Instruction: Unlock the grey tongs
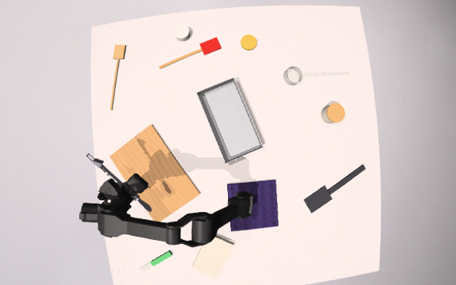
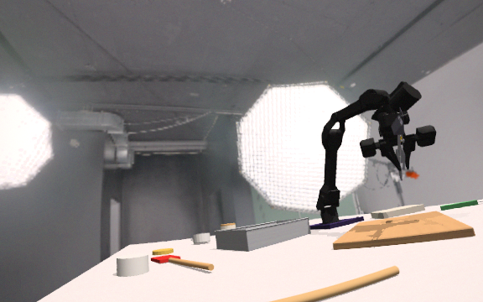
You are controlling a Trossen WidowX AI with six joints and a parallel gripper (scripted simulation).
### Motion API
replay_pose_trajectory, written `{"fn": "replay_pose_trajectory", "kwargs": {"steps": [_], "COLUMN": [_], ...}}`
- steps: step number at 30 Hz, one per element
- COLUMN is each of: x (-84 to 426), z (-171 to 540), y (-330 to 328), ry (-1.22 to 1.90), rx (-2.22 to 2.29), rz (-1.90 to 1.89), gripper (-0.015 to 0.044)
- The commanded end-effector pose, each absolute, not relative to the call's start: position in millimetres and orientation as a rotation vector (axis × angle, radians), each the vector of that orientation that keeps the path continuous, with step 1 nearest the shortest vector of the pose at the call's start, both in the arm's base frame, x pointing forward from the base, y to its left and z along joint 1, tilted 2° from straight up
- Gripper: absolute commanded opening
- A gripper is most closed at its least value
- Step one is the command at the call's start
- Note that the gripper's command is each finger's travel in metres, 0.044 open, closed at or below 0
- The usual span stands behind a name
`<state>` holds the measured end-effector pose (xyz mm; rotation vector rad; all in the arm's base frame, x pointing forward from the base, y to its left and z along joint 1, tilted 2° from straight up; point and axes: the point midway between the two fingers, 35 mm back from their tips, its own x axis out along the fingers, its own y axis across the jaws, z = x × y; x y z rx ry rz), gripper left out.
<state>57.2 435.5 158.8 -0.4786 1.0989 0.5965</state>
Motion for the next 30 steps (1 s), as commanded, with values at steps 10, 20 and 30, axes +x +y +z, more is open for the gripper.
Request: {"fn": "replay_pose_trajectory", "kwargs": {"steps": [10,20,30], "x": [52.9,48.0,43.3], "z": [163.3,165.1,167.9], "y": [442.0,439.7,430.3], "ry": [0.859,0.702,0.558], "rx": [-0.410,-0.348,-0.277], "rz": [0.654,0.674,0.677], "gripper": [-0.0150,-0.0150,-0.0150]}}
